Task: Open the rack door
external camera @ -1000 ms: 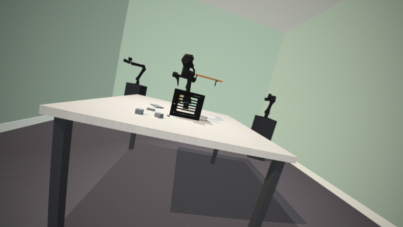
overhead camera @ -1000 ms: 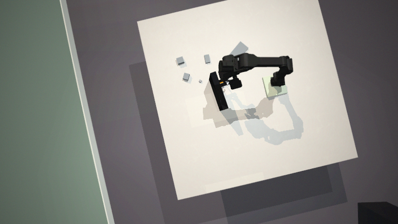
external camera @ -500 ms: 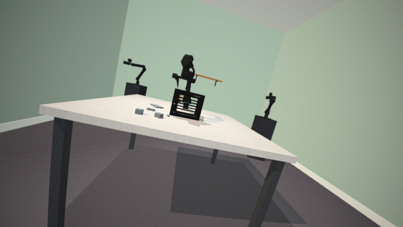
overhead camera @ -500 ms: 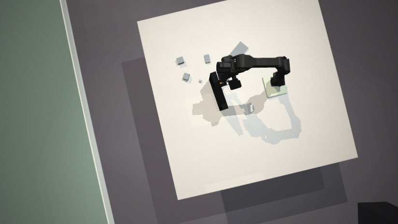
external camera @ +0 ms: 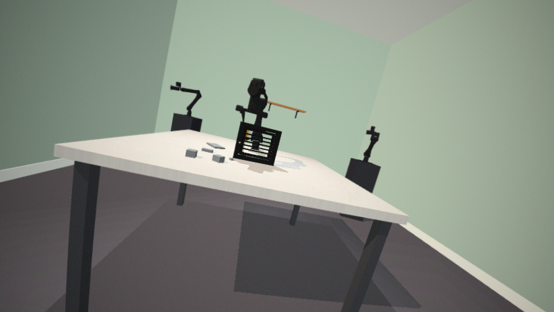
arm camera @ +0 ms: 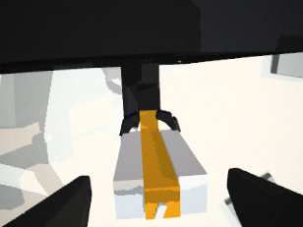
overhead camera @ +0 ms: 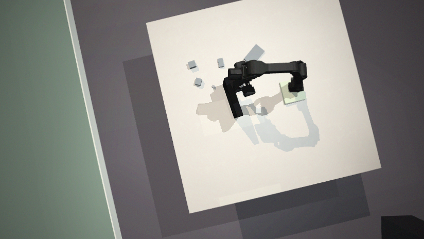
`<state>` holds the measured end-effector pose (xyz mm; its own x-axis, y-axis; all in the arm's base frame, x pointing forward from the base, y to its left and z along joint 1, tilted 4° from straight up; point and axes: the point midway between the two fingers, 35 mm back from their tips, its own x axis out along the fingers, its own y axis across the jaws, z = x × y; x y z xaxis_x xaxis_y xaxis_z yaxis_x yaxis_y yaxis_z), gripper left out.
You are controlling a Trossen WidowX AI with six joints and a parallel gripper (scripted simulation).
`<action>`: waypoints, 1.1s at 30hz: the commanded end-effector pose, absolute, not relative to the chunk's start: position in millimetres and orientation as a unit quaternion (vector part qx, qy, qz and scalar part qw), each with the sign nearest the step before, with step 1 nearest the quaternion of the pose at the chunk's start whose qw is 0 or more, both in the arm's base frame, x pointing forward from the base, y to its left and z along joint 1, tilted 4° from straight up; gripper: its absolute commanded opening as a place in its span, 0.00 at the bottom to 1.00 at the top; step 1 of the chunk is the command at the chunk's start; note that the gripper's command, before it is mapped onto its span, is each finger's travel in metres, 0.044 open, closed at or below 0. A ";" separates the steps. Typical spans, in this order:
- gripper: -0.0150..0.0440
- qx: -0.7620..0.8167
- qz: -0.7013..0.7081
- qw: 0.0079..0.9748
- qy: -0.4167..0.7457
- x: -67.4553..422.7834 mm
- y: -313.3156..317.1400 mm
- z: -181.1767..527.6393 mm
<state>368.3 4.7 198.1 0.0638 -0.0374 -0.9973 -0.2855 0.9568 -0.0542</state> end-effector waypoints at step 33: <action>0.37 -0.128 0.090 0.689 0.708 367.6 2.9 162.1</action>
<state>368.1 3.2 163.7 -0.0146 -0.0557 -0.9983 -0.3010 0.9524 -0.0487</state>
